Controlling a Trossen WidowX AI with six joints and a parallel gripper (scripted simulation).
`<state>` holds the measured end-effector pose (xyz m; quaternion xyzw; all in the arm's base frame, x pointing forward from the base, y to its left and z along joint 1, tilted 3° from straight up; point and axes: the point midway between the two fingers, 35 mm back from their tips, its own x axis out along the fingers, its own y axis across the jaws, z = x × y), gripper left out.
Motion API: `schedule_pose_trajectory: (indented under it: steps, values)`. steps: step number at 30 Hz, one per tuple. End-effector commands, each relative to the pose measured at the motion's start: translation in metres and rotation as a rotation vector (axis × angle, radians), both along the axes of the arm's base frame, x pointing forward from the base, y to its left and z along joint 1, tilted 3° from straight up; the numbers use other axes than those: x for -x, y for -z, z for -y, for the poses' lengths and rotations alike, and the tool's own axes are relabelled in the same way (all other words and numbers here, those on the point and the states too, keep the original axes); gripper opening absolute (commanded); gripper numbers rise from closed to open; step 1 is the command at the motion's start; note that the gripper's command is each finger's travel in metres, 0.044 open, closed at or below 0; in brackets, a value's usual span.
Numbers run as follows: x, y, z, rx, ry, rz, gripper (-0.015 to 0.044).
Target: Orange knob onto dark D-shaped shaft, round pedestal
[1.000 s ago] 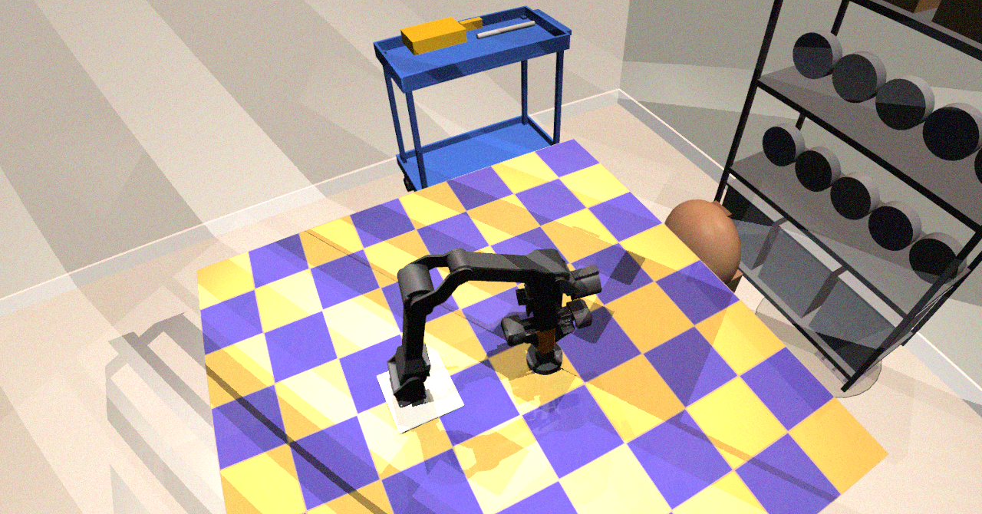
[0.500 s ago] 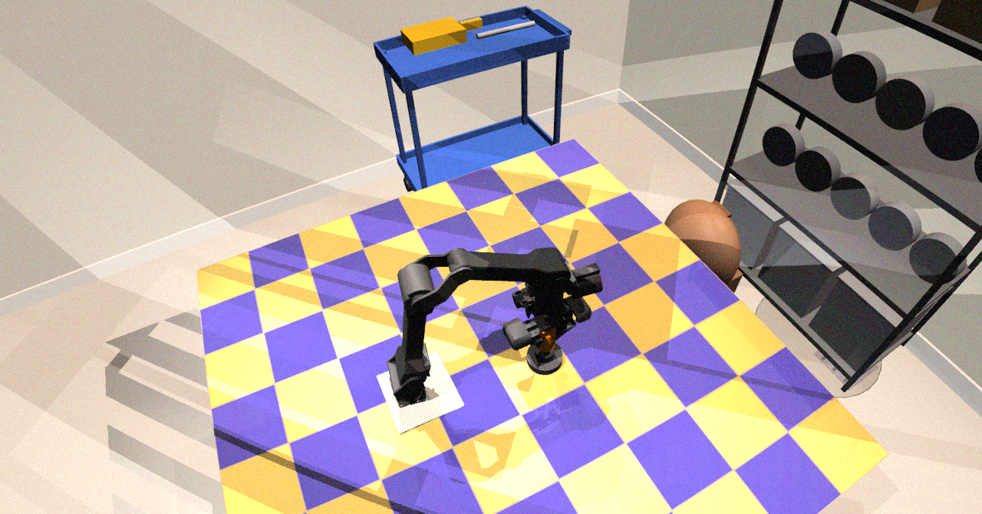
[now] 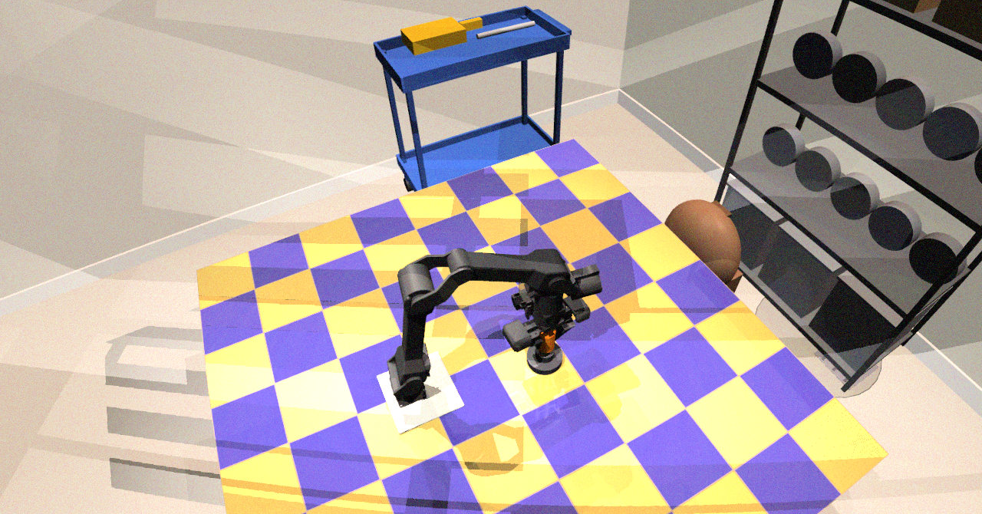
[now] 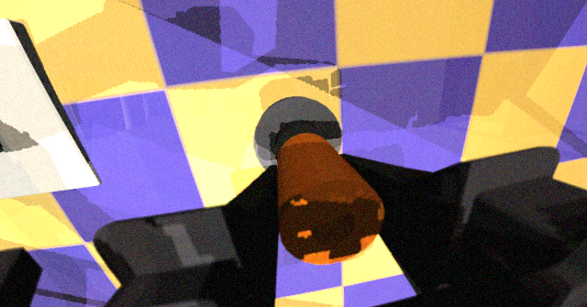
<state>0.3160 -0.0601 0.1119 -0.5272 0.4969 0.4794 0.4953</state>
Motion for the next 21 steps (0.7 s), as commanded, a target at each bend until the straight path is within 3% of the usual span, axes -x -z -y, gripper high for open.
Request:
schedule_pose_trajectory:
  steps: [1, 16, 21]
  values:
    - [-0.0009, 0.0004, 0.0001, -0.001, -0.003, 0.004, 0.0000]
    - [-0.0008, -0.0047, 0.0000, -0.001, -0.003, 0.004, 0.0000]
    - [-0.0012, -0.0053, 0.0000, 0.005, -0.128, -0.002, 0.0000]
